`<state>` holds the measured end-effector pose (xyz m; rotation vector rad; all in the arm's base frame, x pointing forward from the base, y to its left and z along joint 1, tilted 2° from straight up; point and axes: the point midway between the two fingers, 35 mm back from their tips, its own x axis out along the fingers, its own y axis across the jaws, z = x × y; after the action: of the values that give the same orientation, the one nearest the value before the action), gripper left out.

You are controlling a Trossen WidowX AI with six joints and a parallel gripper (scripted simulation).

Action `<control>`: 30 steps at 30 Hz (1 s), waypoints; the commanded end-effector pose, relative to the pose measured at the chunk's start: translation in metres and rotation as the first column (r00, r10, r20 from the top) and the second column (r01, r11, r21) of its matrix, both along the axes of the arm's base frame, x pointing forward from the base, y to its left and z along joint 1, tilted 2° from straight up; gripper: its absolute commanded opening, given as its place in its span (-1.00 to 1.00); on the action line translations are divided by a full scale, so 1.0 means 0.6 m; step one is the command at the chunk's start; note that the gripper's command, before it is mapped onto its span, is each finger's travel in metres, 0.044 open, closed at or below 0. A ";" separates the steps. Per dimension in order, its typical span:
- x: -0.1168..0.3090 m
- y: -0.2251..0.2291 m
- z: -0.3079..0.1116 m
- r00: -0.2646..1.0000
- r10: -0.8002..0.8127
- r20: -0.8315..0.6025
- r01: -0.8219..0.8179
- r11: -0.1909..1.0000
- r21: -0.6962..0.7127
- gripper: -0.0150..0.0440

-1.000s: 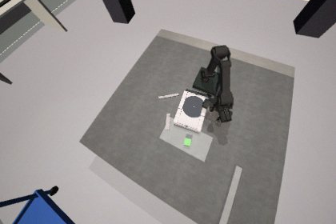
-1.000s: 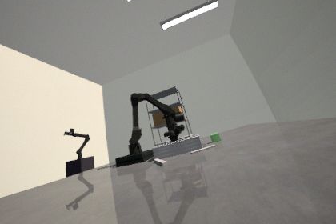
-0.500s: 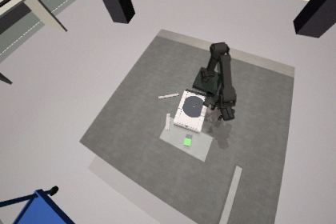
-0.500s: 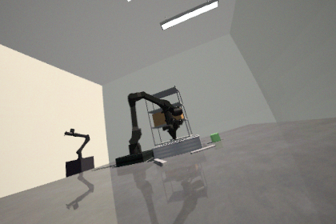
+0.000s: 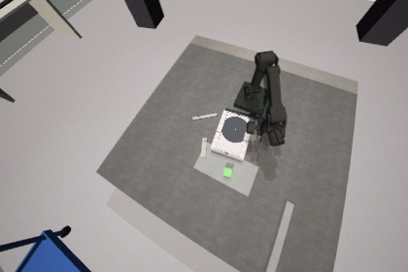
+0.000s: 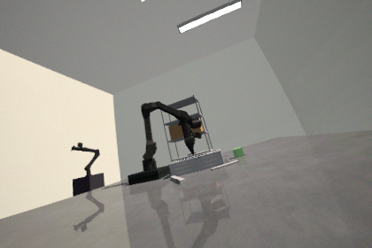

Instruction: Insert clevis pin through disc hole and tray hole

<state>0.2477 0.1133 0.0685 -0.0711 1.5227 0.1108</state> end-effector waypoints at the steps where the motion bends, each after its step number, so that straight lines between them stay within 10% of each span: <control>1: -0.003 -0.001 0.001 0.990 0.139 0.000 -0.139 0.990 -0.006 -0.49; 15: -0.010 -0.003 0.003 0.821 0.570 0.003 -0.570 0.821 -0.026 -0.49; 30: -0.008 -0.003 -0.010 0.803 0.596 0.003 -0.595 0.803 -0.027 -0.49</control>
<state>0.2439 0.1117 0.0679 -0.5715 1.4382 0.5870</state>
